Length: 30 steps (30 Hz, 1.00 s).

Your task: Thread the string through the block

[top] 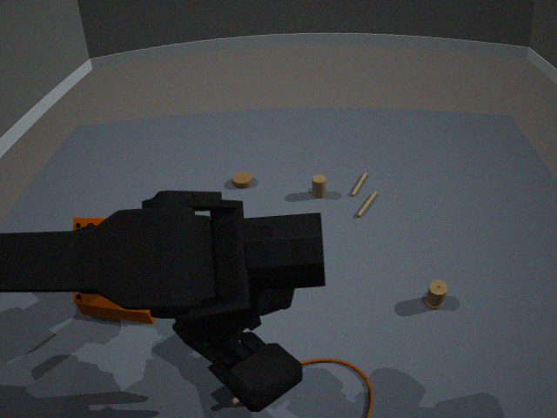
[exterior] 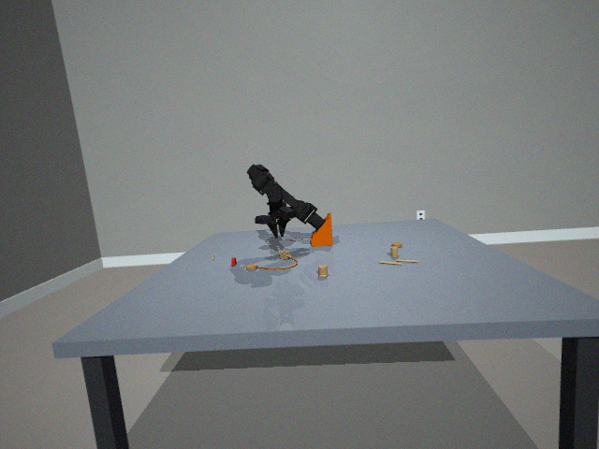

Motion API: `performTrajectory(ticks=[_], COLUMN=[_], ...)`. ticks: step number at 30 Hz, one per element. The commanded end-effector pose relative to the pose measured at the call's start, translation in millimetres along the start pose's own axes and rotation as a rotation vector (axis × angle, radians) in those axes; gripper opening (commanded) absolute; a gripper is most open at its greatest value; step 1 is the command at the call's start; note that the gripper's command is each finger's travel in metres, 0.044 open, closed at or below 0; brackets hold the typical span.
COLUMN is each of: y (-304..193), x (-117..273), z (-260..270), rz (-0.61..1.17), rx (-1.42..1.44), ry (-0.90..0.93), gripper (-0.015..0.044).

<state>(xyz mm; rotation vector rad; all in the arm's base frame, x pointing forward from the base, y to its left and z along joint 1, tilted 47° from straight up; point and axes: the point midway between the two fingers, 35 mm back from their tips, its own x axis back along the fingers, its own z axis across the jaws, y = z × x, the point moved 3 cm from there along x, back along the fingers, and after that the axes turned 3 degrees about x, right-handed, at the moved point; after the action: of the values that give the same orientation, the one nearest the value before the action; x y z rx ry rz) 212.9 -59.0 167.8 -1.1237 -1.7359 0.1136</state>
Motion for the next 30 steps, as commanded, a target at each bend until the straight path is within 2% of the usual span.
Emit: performTrajectory(ticks=[1,30], y=[1,1], x=[-6,-53], z=[0,-1], rz=[0.001,0.000], rx=[0.005,0.004], ry=[-0.001,-0.002], gripper=[0.0124,0.0124])
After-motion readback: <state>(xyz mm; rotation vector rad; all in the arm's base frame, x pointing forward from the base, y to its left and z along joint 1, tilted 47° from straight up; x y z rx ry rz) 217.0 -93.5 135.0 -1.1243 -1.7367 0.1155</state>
